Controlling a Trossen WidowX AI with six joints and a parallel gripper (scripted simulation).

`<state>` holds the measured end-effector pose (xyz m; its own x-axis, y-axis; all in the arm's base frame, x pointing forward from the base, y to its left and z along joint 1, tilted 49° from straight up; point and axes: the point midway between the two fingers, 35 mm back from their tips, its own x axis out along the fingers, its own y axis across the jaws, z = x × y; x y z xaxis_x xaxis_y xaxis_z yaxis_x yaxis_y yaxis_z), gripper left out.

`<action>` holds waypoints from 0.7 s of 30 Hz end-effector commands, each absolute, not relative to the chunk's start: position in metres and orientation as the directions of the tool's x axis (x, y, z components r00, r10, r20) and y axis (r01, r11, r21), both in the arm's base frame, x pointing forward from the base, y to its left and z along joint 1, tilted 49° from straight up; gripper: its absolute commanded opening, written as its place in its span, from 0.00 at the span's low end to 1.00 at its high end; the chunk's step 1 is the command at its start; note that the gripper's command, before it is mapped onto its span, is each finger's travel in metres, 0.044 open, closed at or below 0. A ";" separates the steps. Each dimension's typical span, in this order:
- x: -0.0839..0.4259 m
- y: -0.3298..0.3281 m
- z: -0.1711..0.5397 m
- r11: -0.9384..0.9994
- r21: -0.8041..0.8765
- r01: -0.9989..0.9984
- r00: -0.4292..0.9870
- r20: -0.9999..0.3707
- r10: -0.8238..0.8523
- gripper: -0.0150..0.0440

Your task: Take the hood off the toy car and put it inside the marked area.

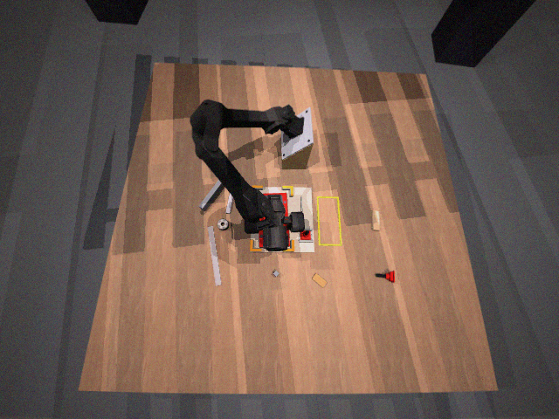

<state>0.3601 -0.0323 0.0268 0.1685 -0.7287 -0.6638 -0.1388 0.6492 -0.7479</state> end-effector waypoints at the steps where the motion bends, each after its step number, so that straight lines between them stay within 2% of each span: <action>1: 0.360 -0.035 0.025 0.645 -0.751 -0.144 0.168 -0.661 -0.732 1.00; 5: 0.361 -0.036 0.024 0.645 -0.751 -0.144 0.168 -0.660 -0.732 1.00; 9: 0.360 -0.034 0.025 0.649 -0.748 -0.139 0.169 -0.664 -0.729 0.82; 18: 0.360 -0.034 0.025 0.649 -0.748 -0.139 0.169 -0.664 -0.729 0.72; 21: 0.360 -0.034 0.026 0.649 -0.748 -0.139 0.169 -0.664 -0.729 0.59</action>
